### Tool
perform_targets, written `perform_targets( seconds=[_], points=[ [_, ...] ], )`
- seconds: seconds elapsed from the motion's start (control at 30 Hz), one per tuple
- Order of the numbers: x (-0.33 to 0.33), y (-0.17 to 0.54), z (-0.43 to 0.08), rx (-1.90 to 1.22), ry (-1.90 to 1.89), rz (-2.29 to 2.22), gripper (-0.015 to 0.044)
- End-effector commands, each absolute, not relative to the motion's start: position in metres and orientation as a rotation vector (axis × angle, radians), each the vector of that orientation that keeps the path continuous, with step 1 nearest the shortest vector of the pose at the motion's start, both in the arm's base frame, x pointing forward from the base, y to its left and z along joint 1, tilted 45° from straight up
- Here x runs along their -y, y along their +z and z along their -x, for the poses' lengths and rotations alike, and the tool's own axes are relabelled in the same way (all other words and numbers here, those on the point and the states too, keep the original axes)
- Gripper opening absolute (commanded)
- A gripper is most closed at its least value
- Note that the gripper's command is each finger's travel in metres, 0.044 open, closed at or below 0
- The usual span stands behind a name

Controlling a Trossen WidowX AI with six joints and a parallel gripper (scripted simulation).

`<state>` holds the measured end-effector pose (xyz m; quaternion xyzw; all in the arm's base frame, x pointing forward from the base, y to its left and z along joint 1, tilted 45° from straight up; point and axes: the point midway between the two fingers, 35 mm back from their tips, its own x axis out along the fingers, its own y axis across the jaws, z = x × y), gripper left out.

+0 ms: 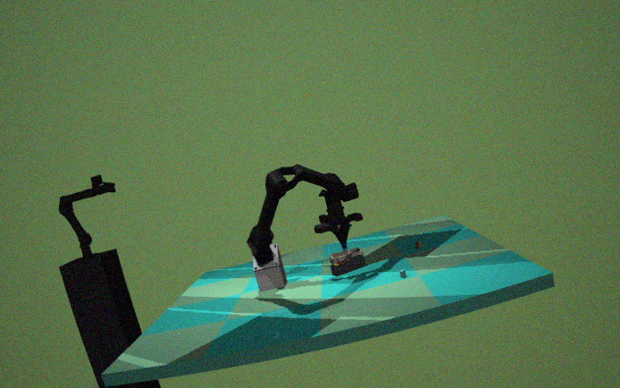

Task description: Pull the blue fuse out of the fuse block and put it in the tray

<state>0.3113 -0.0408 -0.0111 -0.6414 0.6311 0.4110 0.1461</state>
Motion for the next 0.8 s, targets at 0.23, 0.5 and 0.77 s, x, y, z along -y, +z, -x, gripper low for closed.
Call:
perform_targets(
  seconds=[0.23, 0.5, 0.77],
  points=[
    [-0.006, -0.054, -0.328, -1.805, 1.191, 1.842, 0.0],
    [-0.038, -0.086, -0.331, -1.805, 1.19, 1.841, 0.0],
    [-0.069, -0.121, -0.327, -1.812, 1.185, 1.841, 0.0]
  ],
)
